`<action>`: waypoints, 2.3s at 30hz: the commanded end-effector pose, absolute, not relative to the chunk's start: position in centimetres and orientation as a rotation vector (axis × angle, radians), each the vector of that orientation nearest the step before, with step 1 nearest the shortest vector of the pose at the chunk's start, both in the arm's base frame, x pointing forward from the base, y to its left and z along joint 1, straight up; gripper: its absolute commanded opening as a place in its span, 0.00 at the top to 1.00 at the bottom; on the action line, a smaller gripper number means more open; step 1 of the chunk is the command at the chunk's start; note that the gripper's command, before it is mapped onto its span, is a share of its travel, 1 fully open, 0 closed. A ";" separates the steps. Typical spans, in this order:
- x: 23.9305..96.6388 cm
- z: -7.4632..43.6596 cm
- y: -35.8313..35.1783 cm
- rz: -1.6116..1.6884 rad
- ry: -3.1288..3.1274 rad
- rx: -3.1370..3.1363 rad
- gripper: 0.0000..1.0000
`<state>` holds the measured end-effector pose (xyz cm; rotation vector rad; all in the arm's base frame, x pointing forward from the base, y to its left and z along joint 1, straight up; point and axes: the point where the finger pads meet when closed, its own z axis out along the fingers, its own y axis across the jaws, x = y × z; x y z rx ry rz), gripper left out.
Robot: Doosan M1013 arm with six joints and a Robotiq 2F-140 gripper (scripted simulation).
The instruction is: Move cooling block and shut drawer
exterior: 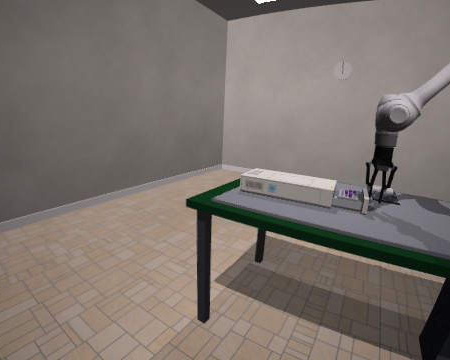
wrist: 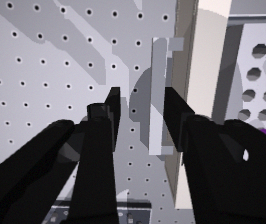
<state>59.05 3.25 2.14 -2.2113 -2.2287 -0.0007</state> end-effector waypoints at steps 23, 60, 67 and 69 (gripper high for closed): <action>56.2 2.2 3.2 -0.002 -2.229 -2.212 0.66; 52.3 2.2 3.2 -0.002 -2.229 -2.212 0.66; 51.4 2.2 3.2 -0.002 -2.229 -2.212 0.66; 51.1 2.2 3.2 -0.002 -2.229 -2.212 0.66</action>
